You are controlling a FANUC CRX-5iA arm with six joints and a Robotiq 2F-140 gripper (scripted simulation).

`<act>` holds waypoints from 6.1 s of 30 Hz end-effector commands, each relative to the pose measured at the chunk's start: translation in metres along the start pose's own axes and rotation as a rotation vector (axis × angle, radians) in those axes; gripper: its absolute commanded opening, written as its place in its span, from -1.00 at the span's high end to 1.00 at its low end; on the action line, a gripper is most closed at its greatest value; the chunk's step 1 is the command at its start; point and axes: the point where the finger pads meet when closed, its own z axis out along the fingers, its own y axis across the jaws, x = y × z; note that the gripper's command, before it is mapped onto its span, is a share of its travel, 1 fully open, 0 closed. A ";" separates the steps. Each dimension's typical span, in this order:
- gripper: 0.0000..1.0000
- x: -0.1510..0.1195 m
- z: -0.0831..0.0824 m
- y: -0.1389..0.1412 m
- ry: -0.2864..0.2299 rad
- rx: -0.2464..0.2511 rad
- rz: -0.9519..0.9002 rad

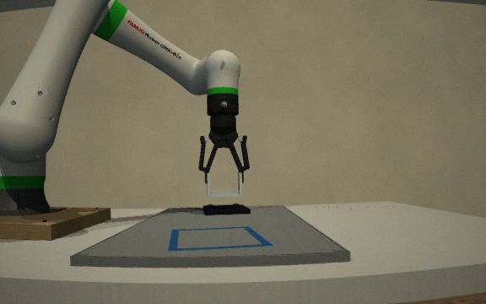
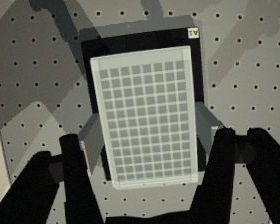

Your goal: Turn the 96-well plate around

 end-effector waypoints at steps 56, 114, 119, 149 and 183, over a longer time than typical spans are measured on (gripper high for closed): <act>1.00 -0.063 -0.027 -0.008 0.000 0.000 0.254; 1.00 -0.228 -0.022 -0.031 0.000 0.000 0.254; 1.00 -0.244 -0.021 -0.033 0.000 0.000 0.254; 1.00 -0.330 -0.019 -0.045 0.000 0.000 0.254; 1.00 -0.406 -0.017 -0.055 0.000 0.000 0.421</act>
